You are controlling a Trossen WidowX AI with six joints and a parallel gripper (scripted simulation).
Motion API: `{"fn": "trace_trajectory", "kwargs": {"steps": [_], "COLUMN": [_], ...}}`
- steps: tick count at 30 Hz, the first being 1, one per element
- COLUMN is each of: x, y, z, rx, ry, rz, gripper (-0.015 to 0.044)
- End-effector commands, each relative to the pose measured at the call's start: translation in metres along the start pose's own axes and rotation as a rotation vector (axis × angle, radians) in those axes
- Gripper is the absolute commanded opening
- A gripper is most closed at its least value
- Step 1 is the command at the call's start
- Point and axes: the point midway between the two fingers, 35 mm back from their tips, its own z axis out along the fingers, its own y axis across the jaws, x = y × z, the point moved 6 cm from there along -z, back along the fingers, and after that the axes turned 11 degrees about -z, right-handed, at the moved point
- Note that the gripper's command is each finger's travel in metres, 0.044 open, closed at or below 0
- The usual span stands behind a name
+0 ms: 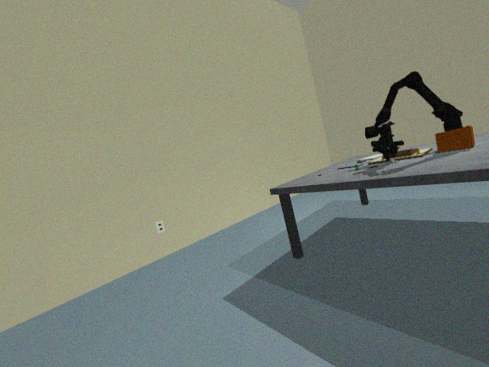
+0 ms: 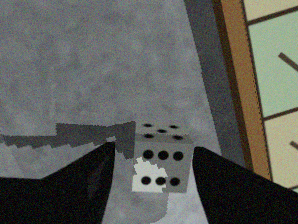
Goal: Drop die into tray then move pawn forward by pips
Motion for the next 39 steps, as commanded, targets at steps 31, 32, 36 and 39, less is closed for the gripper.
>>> {"fn": "trace_trajectory", "kwargs": {"steps": [31, 32, 36, 39], "x": [-0.008, -0.009, -0.018, -0.025], "y": [0.005, 0.004, -0.013, -0.030], "z": [-0.120, -0.120, -0.116, -0.113], "rx": [0.007, 0.007, 0.008, 0.009], "ry": [0.002, 0.002, 0.002, 0.002], "rz": [-0.003, -0.005, -0.042, -0.076], "gripper": [0.0000, 0.0000, 0.0000, 0.0000]}}
